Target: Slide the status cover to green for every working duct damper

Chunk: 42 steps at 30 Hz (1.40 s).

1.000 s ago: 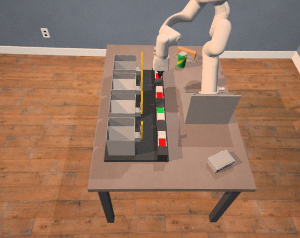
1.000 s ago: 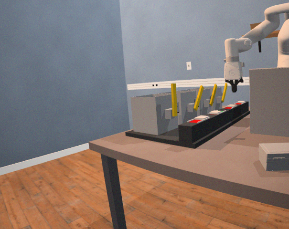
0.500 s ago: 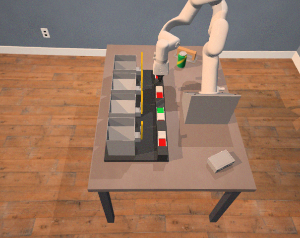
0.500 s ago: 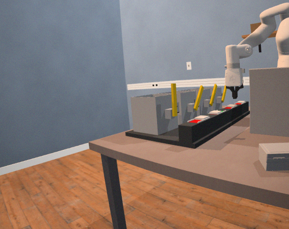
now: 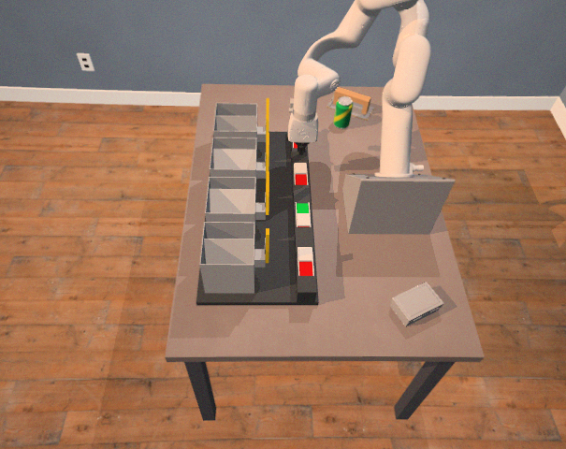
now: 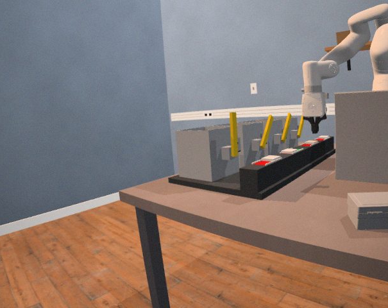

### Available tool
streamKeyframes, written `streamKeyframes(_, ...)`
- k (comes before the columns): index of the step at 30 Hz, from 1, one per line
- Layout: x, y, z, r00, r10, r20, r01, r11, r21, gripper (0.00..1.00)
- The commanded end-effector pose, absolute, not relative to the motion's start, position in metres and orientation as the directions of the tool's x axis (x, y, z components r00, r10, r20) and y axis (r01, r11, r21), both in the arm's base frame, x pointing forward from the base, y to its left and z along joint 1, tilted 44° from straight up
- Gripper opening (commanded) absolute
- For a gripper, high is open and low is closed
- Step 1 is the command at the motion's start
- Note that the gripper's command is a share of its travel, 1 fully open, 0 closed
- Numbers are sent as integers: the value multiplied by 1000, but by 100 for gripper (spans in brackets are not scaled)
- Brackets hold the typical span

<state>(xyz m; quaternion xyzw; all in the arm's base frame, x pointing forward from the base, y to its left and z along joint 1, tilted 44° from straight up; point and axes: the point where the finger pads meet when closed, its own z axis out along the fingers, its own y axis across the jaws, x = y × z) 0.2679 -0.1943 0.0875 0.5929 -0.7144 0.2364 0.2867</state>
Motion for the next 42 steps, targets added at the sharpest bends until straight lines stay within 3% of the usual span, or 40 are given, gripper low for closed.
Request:
streamKeyframes(1, 269, -194, 88, -133, -712, 690, -983, 184, 0, 0)
streamKeyframes(42, 268, -199, 83, -134, -711, 690, -983, 184, 0, 0)
